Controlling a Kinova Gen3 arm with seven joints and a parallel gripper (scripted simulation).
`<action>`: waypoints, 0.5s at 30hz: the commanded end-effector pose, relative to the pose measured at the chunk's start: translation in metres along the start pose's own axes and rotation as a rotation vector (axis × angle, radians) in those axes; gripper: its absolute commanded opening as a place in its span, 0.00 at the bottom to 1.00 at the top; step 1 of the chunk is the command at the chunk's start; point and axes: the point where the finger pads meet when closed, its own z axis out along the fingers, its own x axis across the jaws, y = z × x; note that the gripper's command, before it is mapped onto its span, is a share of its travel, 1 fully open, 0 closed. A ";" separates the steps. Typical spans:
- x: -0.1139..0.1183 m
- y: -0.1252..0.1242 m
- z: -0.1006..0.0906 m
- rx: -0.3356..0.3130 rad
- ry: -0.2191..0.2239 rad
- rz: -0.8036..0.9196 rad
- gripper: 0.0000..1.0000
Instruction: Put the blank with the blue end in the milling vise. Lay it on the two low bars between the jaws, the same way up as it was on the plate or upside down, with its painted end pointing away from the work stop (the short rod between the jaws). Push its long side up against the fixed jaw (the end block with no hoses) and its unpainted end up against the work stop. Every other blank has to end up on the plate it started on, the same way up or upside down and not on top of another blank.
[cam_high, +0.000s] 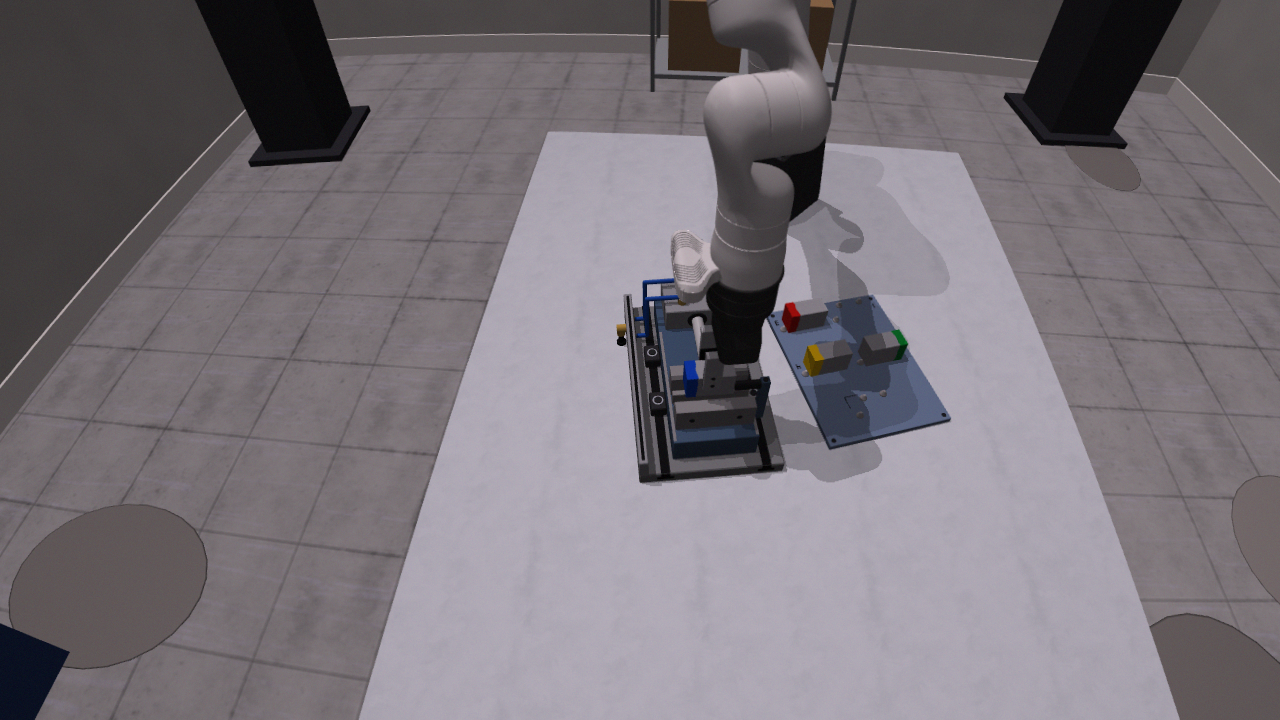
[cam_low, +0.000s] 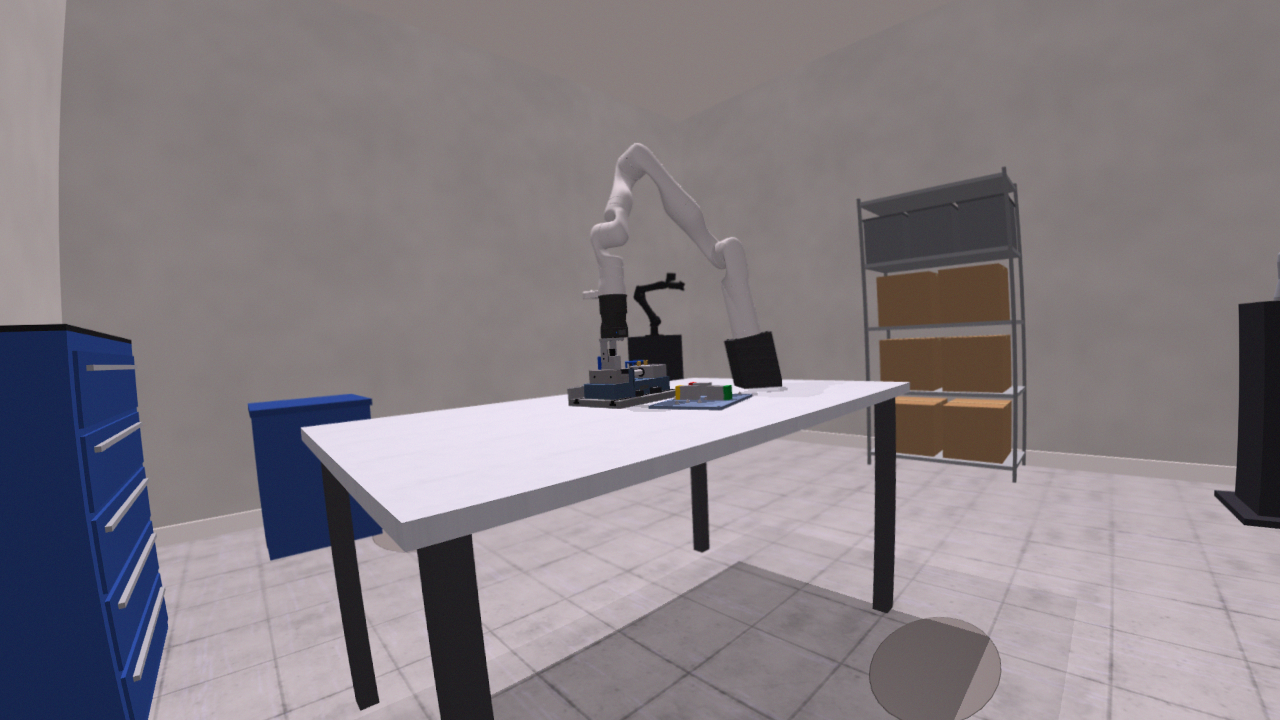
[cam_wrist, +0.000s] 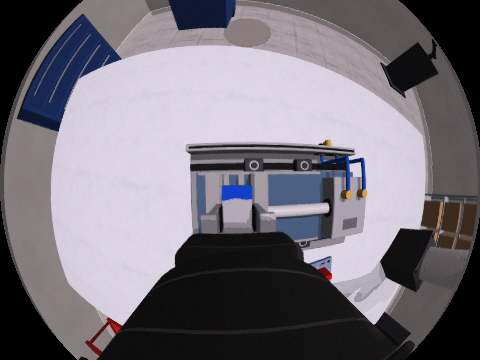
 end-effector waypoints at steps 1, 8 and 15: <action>-0.001 0.000 -0.001 0.001 -0.002 0.000 0.00; -0.001 0.000 0.001 0.001 -0.002 0.000 0.00; -0.001 0.001 0.002 0.001 -0.002 0.000 0.00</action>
